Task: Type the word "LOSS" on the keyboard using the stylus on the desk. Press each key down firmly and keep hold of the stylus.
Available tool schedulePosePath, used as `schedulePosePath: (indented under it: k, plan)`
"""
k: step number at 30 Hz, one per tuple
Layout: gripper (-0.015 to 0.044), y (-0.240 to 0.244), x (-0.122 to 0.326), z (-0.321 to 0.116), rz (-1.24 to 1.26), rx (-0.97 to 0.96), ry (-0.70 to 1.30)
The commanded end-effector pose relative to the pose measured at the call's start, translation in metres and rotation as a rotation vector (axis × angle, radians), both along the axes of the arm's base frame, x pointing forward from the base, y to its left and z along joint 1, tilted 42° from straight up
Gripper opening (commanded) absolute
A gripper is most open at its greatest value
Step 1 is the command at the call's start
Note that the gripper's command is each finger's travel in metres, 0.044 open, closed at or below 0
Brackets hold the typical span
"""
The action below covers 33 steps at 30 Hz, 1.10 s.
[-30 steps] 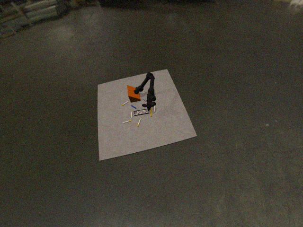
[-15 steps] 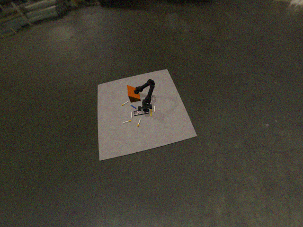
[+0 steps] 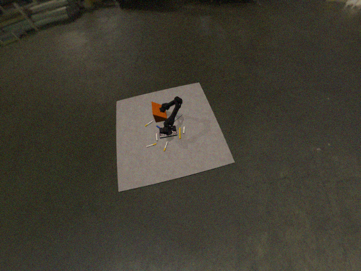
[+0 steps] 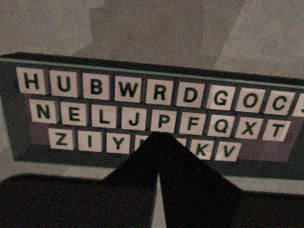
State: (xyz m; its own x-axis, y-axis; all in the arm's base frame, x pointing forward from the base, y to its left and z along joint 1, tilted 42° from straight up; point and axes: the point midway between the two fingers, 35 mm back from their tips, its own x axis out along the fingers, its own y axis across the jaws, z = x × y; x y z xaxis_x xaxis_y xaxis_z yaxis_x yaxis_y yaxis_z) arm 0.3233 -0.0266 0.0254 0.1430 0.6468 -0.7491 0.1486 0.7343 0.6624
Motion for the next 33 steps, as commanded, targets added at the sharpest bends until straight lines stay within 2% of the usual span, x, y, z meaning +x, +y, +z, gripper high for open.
schedulePosePath:
  k: [1,9,15,26,33]
  plan:
    - [0.0000,-0.006,-0.002,-0.009,0.014,0.001,-0.004]
    - [0.0000,-0.008,-0.003,-0.010,0.014,0.001,-0.004]
    - [0.0000,-0.057,-0.012,-0.055,0.014,-0.003,-0.004]
    - [0.0000,-0.056,-0.013,-0.054,0.014,-0.003,-0.004]
    - [0.0000,-0.030,-0.040,-0.037,0.014,-0.001,-0.002]
